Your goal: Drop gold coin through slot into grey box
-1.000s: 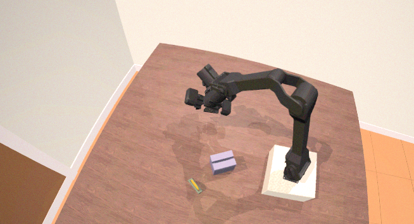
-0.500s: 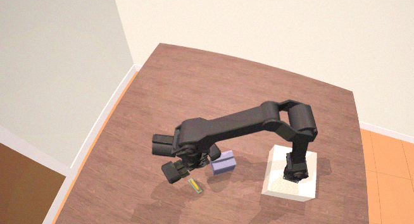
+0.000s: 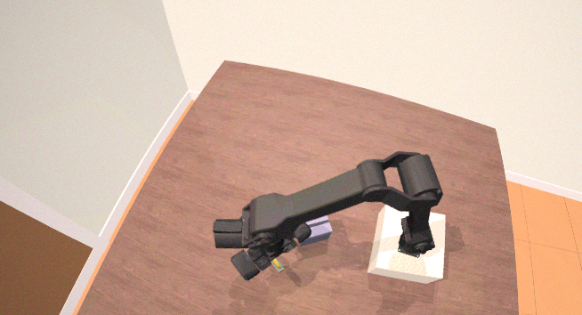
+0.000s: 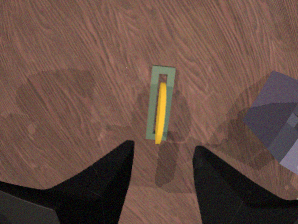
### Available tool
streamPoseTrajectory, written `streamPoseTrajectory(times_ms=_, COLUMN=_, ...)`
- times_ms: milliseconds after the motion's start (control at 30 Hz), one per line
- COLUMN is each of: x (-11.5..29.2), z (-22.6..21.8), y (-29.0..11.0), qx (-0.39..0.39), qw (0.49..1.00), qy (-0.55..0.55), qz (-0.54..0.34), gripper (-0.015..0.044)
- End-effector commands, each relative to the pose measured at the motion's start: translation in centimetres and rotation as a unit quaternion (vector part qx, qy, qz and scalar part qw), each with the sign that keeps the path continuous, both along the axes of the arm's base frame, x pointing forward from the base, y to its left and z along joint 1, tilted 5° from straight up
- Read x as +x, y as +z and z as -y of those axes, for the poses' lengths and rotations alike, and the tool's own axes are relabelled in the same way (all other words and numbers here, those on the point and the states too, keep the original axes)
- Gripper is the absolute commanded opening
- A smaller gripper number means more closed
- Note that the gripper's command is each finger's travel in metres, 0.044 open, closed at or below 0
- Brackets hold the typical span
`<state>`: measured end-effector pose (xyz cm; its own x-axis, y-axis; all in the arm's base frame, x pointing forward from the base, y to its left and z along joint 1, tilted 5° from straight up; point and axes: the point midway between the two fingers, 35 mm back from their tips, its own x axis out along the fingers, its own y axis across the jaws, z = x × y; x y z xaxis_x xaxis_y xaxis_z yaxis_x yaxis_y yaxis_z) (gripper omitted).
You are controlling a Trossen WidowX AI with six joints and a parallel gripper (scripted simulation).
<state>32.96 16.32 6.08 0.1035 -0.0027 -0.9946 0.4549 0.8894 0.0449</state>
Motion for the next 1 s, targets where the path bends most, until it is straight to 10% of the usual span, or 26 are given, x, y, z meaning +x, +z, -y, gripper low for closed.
streamPoseTrajectory(times_ms=0, x=0.1, z=-0.1, y=-1.4, qx=-0.002, qw=1.0, qy=-0.002, qz=0.001, gripper=0.0161)
streamPoseTrajectory(times_ms=967, x=0.5, z=-0.1, y=-5.4, qx=-0.002, qw=1.0, qy=-0.002, qz=0.001, gripper=0.0161)
